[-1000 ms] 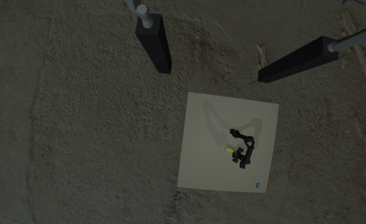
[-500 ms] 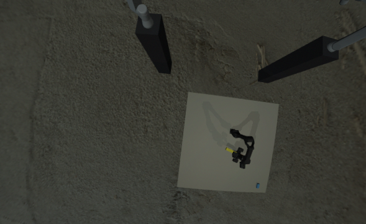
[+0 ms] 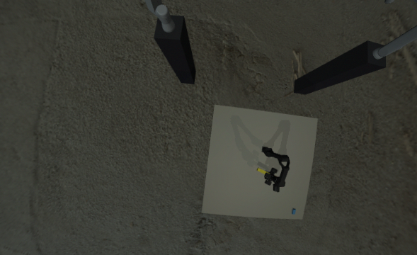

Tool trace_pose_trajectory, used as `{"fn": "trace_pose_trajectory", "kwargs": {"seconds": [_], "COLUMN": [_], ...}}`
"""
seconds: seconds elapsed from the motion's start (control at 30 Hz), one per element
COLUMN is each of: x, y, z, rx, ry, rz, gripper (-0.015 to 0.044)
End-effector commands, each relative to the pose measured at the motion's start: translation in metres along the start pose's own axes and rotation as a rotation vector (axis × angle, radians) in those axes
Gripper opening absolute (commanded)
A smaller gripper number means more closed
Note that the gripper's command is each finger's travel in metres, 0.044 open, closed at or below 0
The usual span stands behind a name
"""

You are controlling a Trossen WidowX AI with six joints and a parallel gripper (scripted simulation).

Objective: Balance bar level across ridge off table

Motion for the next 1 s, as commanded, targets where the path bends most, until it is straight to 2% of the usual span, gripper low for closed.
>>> {"fn": "trace_pose_trajectory", "kwargs": {"seconds": [0.0, 0.97], "x": [0.0005, 0.0030], "y": [0.0005, 0.0002], "z": [0.0000, -0.0004], "rx": [-0.002, -0.002], "ry": [-0.001, -0.001], "rz": [0.004, 0.004], "gripper": [0.0000, 0.0000]}}
Point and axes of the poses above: the point midway between the two fingers, 35 mm back from their tips, its own x axis out along the fingers, its own z axis across the jaws, y = z × x, the point moved 2 cm from there along -x, back along the fingers, and after that the axes turned 5 degrees about -x, right-handed, at the moved point
